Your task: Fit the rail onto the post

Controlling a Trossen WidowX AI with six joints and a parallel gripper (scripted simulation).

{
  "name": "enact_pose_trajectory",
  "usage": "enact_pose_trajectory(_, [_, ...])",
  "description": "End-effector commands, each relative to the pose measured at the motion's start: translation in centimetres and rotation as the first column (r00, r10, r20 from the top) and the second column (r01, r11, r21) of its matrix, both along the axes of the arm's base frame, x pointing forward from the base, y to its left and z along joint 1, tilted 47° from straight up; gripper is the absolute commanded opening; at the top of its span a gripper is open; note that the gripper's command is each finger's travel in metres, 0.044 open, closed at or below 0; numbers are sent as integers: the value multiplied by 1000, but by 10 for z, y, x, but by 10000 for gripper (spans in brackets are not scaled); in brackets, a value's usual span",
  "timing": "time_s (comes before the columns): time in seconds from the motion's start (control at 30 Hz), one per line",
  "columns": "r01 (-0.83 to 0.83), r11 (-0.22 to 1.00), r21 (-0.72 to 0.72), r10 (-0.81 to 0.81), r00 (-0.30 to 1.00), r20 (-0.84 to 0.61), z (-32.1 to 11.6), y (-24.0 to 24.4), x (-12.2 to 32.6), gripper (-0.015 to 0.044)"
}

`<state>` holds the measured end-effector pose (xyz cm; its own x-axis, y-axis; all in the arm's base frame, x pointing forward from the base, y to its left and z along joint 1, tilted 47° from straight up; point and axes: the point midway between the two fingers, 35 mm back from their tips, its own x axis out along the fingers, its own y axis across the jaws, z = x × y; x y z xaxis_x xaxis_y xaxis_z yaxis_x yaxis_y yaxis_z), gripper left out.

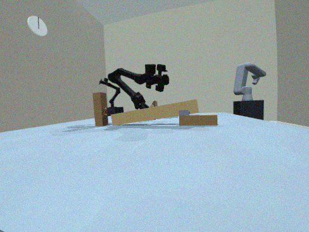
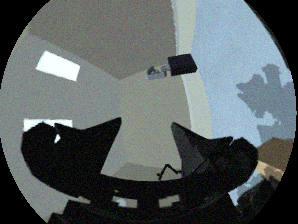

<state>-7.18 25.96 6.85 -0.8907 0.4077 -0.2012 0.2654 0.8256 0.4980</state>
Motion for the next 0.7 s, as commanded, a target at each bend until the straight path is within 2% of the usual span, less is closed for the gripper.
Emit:
enact_pose_trajectory(0.0, [6, 1000, 4, -6, 1000, 12, -1, 1, 2, 426])
enact_pose_trajectory(0.07, [49, 998, 36, -53, 992, 114, -11, 12, 16, 440])
enact_pose_trajectory(0.17, [95, 991, 95, -122, 929, 350, -32, 29, 53, 440])
enact_pose_trajectory(0.33, [33, 995, 98, -92, 709, 700, -62, 33, 121, 440])
enact_pose_trajectory(0.5, [-129, 989, -68, 116, 417, 902, -78, 7, 190, 440])
enact_pose_trajectory(0.67, [-321, 876, -361, 419, 132, 898, -76, -42, 252, 440])
